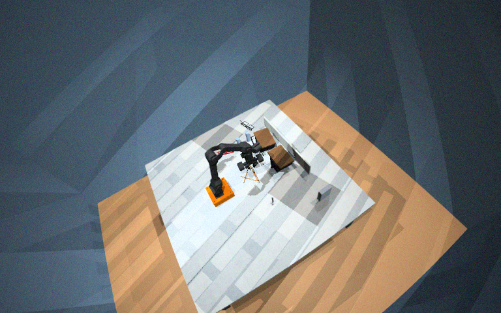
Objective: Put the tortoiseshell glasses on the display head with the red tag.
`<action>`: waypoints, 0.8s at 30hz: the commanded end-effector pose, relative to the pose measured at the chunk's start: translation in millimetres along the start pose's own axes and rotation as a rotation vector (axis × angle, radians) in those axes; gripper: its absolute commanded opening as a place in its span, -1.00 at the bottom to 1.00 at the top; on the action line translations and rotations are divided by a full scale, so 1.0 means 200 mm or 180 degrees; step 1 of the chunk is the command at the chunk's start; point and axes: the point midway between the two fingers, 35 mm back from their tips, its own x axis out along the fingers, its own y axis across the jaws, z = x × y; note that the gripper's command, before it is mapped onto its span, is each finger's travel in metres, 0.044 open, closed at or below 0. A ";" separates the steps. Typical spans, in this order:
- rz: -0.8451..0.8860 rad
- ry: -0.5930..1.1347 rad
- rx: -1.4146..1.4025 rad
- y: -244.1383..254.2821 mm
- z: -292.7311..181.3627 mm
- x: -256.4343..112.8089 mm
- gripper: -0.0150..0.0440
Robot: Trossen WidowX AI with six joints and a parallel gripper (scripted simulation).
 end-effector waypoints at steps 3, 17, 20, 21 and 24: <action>0.0032 -0.0004 0.0013 0.01 0.00 0.06 -0.08; 0.0033 -0.0004 0.0013 0.01 0.00 0.16 -0.08; 0.0033 -0.0004 0.0013 0.01 0.00 0.16 -0.08; 0.0033 -0.0004 0.0013 0.01 0.00 0.16 -0.08; 0.0033 -0.0004 0.0013 0.02 0.00 0.16 -0.08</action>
